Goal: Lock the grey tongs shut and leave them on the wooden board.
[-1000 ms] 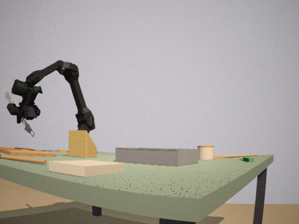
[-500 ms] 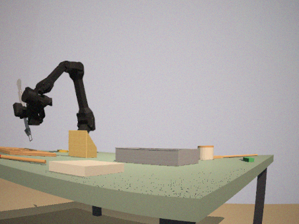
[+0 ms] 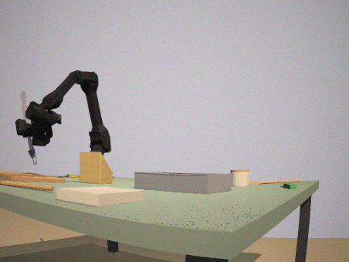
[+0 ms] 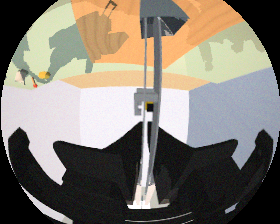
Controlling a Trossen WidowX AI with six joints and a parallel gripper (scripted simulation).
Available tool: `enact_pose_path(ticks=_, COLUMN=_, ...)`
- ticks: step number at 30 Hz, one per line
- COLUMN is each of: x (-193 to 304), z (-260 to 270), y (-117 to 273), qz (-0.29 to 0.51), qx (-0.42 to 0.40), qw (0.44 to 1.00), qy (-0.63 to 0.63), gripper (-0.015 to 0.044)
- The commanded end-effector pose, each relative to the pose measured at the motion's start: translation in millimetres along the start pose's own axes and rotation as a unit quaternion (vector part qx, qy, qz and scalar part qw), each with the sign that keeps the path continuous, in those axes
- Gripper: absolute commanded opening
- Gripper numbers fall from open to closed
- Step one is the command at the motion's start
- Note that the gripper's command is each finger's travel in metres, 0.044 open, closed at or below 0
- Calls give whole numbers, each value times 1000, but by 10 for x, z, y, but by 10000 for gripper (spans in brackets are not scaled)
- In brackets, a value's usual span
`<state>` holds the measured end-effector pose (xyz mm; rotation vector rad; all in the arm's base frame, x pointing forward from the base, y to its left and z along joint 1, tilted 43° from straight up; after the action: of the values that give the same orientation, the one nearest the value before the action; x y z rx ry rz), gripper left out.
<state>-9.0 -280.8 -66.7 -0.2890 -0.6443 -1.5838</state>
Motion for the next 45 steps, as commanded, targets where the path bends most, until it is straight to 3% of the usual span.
enact_pose_path(ticks=1, x=17, z=4, y=12, qz=6, qx=0, qw=1000, qy=-6, gripper=-150)
enact_pose_path(ticks=21, x=32, z=-1, y=0, qz=-3, qx=1, qw=1000, qy=-5, gripper=-150)
enact_pose_path(ticks=33, x=327, z=-48, y=-254, qz=-174, qx=25, qw=984, qy=5, gripper=-150)
enact_pose_path(ticks=45, x=696, z=26, y=-575, qz=-363, qx=66, qw=929, qy=10, gripper=-150)
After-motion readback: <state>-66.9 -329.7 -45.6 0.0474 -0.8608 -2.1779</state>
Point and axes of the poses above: the point midway between the two fingers, 35 mm back from their tips, its own y axis back along the fingers, its own z axis across the jaws, x = y × z, the point moved 10 cm from there along y, back along the fingers, and after that the axes turned 13 degrees about y, right-handed, at the moved point
